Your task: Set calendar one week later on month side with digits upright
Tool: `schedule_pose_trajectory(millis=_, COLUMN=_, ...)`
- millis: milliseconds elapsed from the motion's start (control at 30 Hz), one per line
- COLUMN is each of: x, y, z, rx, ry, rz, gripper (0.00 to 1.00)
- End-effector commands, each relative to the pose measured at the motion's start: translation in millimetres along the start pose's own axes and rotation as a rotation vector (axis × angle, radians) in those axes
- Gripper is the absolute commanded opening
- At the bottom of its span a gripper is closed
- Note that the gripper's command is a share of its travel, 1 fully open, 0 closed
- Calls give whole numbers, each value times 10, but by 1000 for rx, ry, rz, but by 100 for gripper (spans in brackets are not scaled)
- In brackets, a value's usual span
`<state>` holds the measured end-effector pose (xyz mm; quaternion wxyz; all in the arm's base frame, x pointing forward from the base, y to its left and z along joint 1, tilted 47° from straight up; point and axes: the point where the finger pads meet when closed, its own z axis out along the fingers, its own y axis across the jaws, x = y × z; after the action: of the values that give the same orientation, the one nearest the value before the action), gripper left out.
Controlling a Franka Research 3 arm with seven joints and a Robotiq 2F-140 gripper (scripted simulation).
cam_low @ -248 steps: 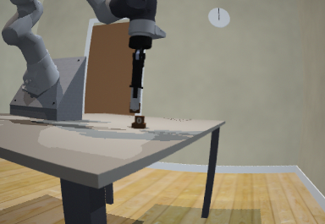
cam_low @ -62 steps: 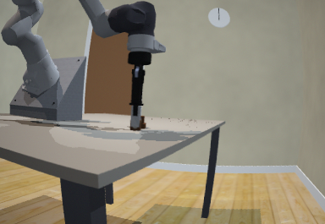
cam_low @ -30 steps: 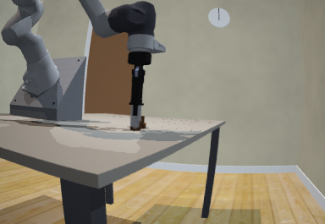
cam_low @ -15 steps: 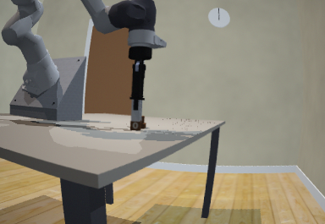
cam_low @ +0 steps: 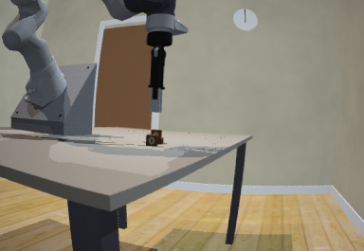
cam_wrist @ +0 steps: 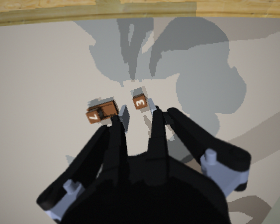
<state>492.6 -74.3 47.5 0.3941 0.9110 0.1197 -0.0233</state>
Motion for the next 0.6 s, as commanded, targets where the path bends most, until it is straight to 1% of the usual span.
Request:
schedule_pose_trajectory(millis=0, x=-59, y=22, z=-64, rx=-7, ry=-20, rz=-23, gripper=29)
schedule_pose_trajectory(millis=167, x=-59, y=22, z=-73, rx=-7, ry=-20, rz=-23, gripper=29)
schedule_pose_trajectory(millis=200, x=-59, y=22, z=-73, rx=-7, ry=-20, rz=-23, gripper=100)
schedule_pose_trajectory(millis=567, x=-59, y=22, z=-73, rx=-7, ry=-20, rz=-23, gripper=100)
